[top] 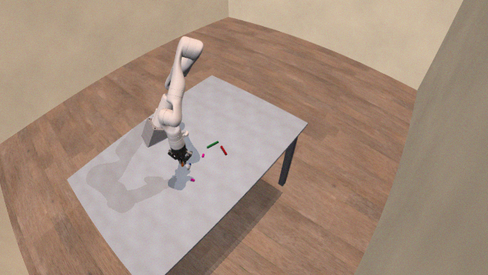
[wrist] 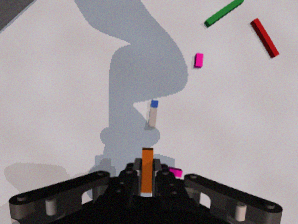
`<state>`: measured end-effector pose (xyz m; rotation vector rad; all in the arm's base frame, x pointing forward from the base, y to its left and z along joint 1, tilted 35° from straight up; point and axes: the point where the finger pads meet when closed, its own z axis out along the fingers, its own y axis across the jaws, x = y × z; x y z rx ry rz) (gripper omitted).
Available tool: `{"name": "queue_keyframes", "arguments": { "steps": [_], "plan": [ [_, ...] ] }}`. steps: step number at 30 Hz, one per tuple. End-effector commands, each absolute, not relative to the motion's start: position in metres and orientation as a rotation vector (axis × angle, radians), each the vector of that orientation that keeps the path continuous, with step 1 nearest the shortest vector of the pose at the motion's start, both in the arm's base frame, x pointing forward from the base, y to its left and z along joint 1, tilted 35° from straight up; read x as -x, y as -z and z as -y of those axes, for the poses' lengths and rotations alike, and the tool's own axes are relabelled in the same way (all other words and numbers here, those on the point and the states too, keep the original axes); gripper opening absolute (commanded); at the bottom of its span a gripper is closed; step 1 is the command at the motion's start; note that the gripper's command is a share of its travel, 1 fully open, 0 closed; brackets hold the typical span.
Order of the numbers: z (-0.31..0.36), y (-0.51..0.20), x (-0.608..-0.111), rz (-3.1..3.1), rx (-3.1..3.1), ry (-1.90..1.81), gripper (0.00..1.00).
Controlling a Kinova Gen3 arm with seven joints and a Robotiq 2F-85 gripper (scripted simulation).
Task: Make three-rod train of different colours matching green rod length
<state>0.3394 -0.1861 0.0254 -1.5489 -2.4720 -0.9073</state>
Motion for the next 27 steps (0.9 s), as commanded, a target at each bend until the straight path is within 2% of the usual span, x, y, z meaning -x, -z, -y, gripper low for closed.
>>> {"name": "queue_keyframes", "arguments": {
  "steps": [1,27],
  "plan": [
    [0.183,-0.0285,-0.3383,2.443,1.582,0.897,0.05],
    [0.1801,-0.0295,-0.3362,2.377,1.652,0.887,0.05]
  ]
}}
